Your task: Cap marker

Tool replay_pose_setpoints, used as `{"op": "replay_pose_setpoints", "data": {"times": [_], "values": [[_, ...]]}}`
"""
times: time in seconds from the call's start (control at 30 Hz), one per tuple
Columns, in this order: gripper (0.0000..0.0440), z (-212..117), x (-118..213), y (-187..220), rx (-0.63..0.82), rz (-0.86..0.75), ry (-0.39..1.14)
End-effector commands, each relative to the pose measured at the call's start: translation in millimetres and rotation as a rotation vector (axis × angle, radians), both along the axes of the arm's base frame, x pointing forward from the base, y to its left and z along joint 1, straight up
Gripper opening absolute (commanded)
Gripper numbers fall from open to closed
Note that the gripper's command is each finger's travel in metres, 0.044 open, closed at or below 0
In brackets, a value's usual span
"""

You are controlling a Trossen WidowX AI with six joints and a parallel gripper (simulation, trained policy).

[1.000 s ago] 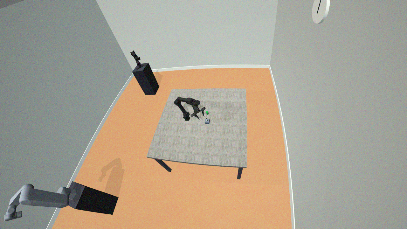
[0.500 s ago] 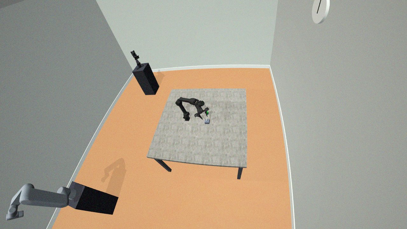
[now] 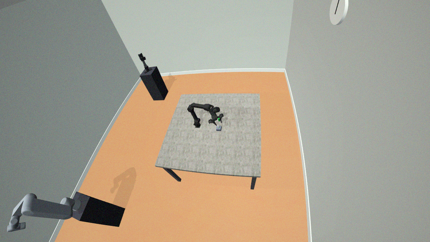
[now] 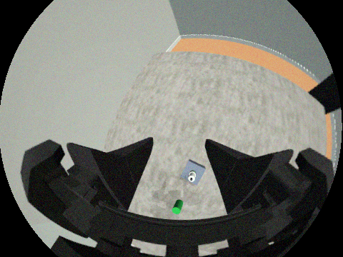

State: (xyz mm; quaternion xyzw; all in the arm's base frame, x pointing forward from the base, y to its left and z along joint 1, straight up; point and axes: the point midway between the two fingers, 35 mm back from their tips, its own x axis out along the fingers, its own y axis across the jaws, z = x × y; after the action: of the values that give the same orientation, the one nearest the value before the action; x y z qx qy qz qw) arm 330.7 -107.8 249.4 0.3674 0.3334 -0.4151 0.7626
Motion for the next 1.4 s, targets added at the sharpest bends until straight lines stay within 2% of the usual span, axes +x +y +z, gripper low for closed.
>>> {"op": "replay_pose_setpoints", "data": {"times": [0.0,0.67,1.37], "values": [[0.0318,-4,6,9,0.03,0.003,0.008],[0.0323,-39,24,56,0.154,0.012,0.109],[0.0329,-69,27,110,0.272,0.024,0.229]]}}
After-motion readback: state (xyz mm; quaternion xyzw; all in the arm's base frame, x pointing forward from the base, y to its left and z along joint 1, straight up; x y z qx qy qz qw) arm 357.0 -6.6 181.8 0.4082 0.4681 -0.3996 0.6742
